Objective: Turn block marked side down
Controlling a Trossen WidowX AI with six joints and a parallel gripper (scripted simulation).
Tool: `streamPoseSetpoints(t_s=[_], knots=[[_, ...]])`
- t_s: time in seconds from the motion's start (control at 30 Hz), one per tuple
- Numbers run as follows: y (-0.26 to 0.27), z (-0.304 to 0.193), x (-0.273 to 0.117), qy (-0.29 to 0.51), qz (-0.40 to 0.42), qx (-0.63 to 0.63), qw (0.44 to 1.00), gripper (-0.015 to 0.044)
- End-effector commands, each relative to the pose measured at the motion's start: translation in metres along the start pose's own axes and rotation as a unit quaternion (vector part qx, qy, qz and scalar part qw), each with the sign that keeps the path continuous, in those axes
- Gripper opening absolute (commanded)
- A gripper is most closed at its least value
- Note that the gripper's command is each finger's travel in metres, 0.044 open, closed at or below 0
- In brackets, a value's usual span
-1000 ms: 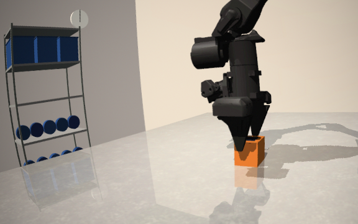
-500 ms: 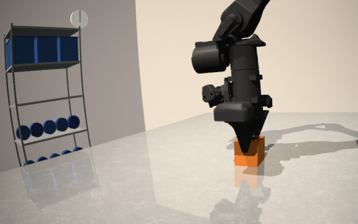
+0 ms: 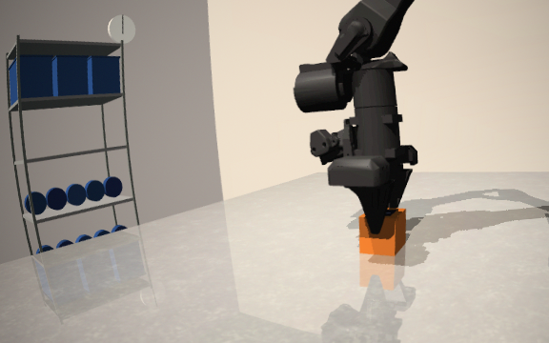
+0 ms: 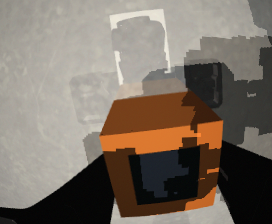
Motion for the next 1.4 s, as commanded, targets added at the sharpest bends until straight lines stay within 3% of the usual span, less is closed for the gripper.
streamPoseSetpoints(t_s=[0.0, 0.07, 0.33, 1.37], knots=[[0.0, 0.0, -0.004, 0.001, 0.001, 0.003, 1.0, 0.0051], [0.0, 0.0, -0.018, 0.001, 0.001, 0.003, 1.0, 0.0], [0.0, -0.001, -0.029, -0.004, 0.001, 0.003, 1.0, 0.0], [0.006, -0.051, -0.01, -0.242, -0.025, 0.003, 0.97, 0.0]])
Point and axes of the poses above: the point midway between the two fingers, 35 mm back from their tips, its own x axis out along the fingers, its own y axis across the jaws, z = x × y, the point moved 10 cm from there along -x, back along the fingers, and after that the axes turned 6 degrees about -x, right-handed, at the moved point
